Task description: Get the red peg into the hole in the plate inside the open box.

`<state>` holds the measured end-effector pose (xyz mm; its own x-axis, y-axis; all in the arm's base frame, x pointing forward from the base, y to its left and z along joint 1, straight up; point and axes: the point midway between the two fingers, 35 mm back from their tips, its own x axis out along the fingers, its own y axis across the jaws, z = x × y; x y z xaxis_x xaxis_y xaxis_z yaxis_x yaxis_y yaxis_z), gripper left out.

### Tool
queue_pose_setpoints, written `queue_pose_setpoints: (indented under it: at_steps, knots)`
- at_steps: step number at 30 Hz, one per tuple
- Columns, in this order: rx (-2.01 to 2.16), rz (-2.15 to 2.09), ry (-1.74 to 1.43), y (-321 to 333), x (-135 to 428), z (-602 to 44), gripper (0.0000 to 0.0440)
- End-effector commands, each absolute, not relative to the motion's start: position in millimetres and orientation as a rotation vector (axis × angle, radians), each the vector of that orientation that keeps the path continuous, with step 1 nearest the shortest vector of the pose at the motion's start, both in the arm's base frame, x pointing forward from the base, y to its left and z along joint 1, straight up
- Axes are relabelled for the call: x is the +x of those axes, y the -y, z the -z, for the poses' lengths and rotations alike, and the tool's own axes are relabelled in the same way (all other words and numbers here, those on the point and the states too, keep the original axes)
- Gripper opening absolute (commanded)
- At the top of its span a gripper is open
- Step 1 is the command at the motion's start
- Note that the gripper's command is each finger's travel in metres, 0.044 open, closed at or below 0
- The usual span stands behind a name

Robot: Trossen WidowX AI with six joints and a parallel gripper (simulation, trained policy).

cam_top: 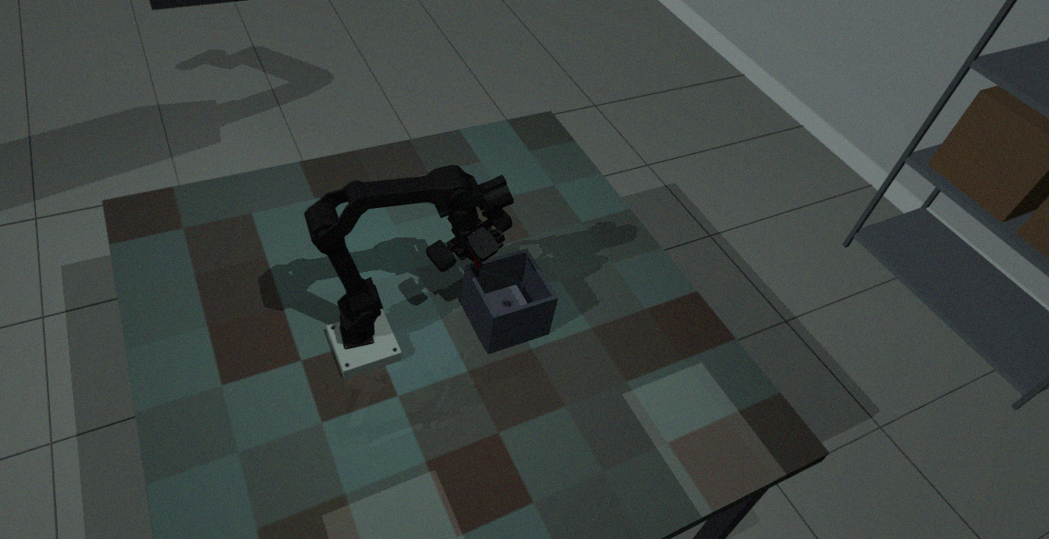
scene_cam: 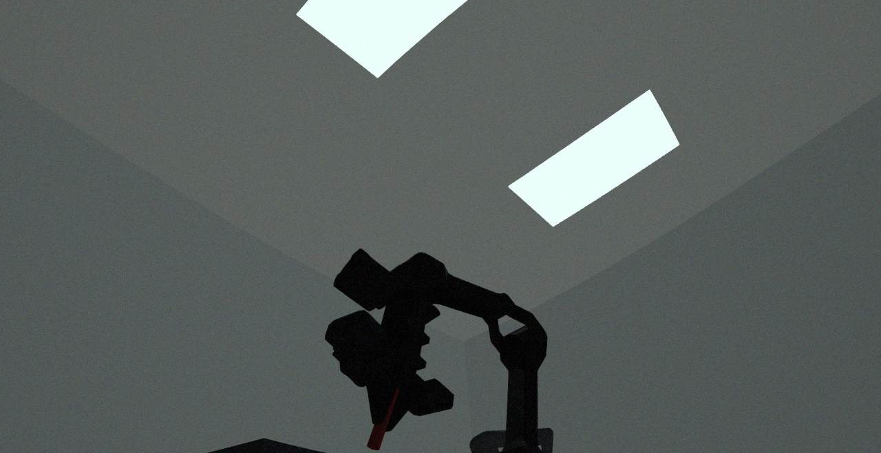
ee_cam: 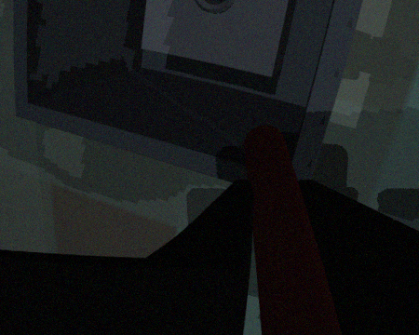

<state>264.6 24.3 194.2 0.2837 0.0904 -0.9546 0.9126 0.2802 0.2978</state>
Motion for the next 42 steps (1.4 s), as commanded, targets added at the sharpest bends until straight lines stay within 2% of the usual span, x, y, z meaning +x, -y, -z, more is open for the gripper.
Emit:
queue_pose_setpoints:
  at_steps: [1, 22, 42]
  knots:
    - [1.148, 0.782, -1.164, -15, 271, -189, 0.0000]
    - [1.136, 0.828, -1.235, 21, 302, -153, 0.0000]
    - [1.107, 0.747, -1.312, 19, 330, -106, 0.0000]
